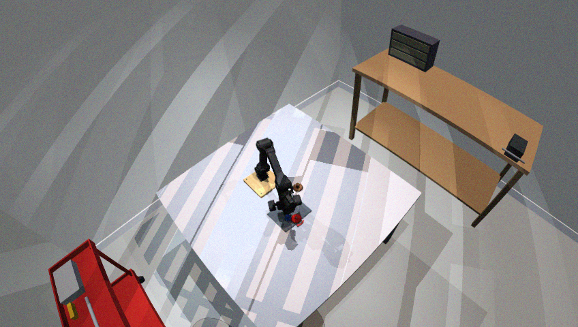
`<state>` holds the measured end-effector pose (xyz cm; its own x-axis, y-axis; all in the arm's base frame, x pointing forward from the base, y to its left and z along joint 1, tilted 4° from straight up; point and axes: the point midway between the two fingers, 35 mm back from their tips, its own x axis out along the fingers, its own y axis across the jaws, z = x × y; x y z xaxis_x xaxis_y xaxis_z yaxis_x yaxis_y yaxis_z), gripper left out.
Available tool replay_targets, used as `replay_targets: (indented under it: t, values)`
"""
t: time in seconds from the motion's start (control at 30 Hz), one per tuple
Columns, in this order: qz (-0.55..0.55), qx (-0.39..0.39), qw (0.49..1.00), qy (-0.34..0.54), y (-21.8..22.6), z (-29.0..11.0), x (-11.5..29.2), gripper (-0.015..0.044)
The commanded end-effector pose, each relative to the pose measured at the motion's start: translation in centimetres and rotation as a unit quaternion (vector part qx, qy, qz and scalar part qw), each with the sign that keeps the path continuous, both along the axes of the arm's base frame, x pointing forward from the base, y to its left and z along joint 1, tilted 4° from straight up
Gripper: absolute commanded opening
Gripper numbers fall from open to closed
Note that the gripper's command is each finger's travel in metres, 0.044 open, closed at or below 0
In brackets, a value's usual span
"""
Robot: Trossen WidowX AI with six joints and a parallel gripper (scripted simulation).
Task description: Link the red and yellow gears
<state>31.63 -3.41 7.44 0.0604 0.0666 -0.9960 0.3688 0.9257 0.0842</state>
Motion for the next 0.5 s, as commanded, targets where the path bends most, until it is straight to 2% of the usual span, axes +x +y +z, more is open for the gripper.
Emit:
replay_targets:
  t: [0.0,0.27,0.47]
  values:
    - [0.039,-0.002,0.999,-0.003,0.03,-0.13,-0.04,0.0000]
    - [0.142,-0.008,0.990,-0.009,-0.07,-0.30,-0.04,0.0000]
    - [0.127,-0.007,0.992,-0.008,-0.03,-0.43,0.03,0.0000]
